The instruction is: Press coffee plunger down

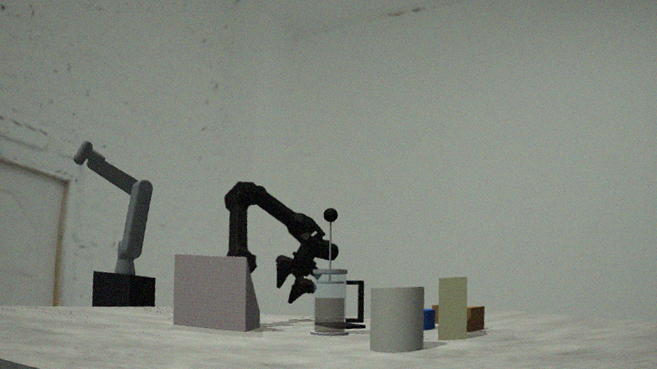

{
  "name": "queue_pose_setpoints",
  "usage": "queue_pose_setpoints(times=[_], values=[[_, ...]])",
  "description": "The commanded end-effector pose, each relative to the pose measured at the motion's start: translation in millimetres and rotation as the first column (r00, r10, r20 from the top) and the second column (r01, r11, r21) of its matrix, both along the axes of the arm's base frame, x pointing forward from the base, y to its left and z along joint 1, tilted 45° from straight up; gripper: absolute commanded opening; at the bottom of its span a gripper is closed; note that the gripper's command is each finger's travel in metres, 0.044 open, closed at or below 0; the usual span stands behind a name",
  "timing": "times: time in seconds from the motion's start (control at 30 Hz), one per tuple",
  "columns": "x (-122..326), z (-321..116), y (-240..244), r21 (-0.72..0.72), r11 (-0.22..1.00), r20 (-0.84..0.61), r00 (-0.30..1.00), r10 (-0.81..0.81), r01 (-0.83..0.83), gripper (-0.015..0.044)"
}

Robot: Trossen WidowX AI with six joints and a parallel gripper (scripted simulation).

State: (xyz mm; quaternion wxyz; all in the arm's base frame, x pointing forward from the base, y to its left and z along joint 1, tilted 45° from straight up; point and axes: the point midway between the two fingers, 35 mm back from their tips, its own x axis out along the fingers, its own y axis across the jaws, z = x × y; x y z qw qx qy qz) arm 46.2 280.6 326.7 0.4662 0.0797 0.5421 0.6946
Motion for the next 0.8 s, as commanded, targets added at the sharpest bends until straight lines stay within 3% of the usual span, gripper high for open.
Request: queue_pose_setpoints(times=[0.0,0.43,0.77], values=[[49.6,-13.9,-9.7,0.001,0.99,0.032,0.99,-0.14,0.14,0.044],[197.0,-62.7,-115.6,-0.028,0.785,0.126,0.782,-0.611,0.618,0.044],[249.6,-98.8,-248.1,-0.005,0.501,0.165,0.495,-0.853,0.865,0.044]])
